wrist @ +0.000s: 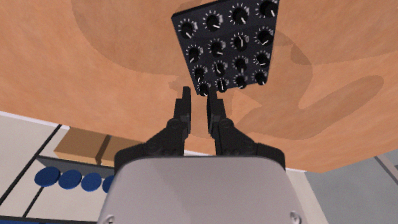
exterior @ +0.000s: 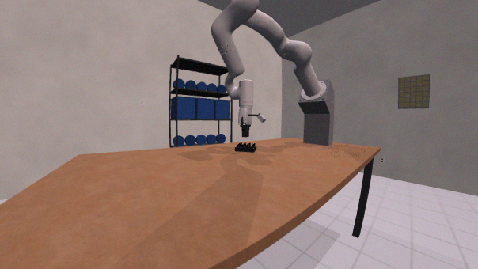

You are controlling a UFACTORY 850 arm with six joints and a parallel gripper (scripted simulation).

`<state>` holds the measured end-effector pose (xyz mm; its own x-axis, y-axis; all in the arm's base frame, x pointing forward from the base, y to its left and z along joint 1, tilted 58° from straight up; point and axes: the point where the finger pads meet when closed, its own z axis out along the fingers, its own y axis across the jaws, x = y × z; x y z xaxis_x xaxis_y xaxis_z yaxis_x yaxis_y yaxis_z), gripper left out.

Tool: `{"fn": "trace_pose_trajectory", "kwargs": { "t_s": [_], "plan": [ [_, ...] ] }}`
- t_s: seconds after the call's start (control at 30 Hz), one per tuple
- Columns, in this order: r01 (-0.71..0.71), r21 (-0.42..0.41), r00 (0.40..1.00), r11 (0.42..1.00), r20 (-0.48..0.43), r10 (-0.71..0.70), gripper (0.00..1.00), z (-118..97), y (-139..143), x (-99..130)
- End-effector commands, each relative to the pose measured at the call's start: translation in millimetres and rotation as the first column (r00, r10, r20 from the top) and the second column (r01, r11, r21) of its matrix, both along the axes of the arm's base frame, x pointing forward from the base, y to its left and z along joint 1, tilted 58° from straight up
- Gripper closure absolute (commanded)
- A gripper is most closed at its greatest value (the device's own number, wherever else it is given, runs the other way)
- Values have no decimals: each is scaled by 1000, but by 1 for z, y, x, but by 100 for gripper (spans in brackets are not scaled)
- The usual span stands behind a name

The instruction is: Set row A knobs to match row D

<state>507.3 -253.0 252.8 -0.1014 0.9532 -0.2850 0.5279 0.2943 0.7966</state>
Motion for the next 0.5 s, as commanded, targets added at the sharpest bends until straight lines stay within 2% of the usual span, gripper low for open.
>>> {"fn": "trace_pose_trajectory", "kwargs": {
  "t_s": [0.0, 0.47],
  "plan": [
    [0, 0, 1000, 1000, 0, 0, 81, -3, -1, 5],
    [0, 0, 1000, 1000, 0, 0, 81, -11, -1, 19]
  ]
}}
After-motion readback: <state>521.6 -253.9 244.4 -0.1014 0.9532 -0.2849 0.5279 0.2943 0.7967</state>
